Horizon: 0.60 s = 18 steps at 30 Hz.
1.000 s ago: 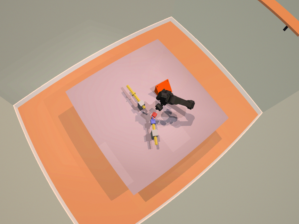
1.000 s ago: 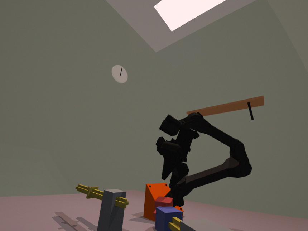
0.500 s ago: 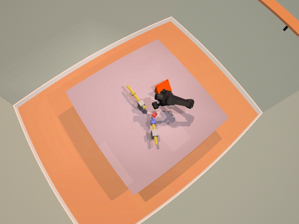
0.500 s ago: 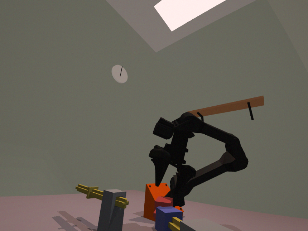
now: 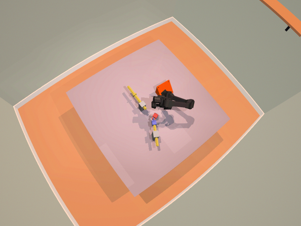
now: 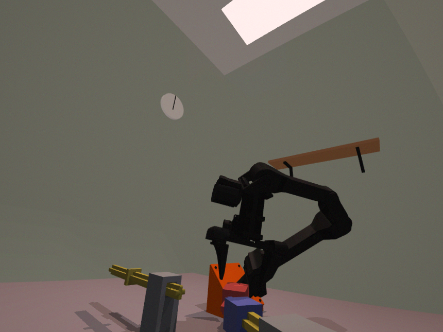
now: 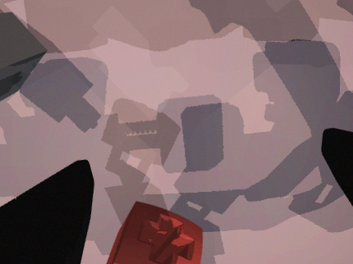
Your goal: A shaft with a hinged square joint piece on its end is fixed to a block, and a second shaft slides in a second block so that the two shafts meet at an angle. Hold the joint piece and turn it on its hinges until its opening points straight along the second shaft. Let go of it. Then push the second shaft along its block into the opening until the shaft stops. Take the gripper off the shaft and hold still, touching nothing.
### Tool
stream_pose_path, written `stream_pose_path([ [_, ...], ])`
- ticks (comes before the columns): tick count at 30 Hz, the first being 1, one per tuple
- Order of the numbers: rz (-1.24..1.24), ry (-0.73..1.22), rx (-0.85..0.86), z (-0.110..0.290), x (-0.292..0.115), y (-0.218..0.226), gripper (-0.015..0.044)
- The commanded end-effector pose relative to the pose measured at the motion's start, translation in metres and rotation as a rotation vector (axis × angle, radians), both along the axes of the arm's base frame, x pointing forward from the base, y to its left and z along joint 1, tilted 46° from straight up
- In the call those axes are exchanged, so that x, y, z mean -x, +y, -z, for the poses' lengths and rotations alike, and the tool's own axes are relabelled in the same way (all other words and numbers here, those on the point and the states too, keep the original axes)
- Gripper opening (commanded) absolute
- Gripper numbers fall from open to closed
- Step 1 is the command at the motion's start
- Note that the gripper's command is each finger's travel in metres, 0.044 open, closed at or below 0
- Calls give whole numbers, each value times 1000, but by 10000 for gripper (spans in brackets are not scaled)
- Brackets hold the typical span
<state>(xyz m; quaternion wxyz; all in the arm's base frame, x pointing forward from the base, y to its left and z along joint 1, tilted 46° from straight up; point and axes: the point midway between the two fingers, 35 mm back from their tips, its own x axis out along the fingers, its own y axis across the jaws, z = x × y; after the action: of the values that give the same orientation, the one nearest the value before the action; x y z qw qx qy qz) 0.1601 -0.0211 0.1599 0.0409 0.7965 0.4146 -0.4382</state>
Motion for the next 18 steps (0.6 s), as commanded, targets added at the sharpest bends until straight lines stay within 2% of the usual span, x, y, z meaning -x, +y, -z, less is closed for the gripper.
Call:
stream_pose_path([
  [1,83,159,-48,3,-2,7,440],
  [13,261,459,-145,13,-4,17,440],
  [18,271,476,-149,13,-4,18,440],
])
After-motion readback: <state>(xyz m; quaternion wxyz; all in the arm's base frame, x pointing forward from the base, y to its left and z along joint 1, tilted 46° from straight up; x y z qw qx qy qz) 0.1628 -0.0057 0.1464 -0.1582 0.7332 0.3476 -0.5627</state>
